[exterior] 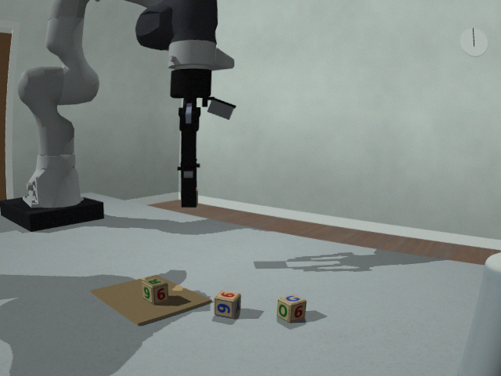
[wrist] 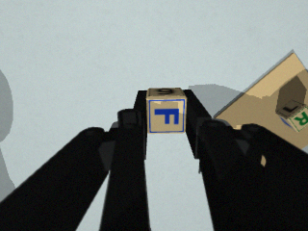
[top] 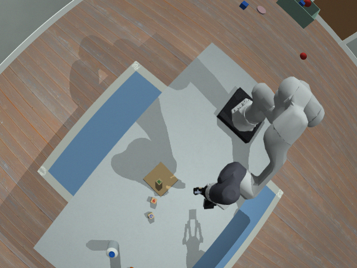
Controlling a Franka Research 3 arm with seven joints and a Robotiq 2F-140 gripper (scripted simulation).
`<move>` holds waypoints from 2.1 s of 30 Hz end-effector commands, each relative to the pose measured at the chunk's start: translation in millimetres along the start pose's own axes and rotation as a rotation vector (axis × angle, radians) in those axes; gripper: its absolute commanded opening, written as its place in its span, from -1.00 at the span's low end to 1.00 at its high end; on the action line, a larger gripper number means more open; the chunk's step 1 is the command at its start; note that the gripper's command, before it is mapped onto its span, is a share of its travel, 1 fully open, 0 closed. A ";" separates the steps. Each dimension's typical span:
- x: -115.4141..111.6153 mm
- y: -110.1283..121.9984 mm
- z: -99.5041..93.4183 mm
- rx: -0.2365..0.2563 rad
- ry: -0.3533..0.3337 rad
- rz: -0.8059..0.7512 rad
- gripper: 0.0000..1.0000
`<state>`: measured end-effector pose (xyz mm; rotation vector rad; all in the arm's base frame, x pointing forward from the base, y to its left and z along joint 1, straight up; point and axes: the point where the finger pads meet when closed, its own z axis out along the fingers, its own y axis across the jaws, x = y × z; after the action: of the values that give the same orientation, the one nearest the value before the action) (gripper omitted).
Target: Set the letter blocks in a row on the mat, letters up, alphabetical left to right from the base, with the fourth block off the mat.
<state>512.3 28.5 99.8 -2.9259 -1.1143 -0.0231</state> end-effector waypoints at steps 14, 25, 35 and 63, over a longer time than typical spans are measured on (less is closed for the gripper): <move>0.8 49.8 -0.6 0.010 -0.001 -0.280 -0.51; -2.2 85.4 0.9 0.007 -0.005 -0.397 -0.51; -7.3 112.8 3.2 0.004 -0.011 -0.483 -0.51; -18.7 151.6 13.8 0.000 -0.024 -0.601 -0.51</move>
<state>599.1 -96.1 88.2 -2.4955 -1.9103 0.0056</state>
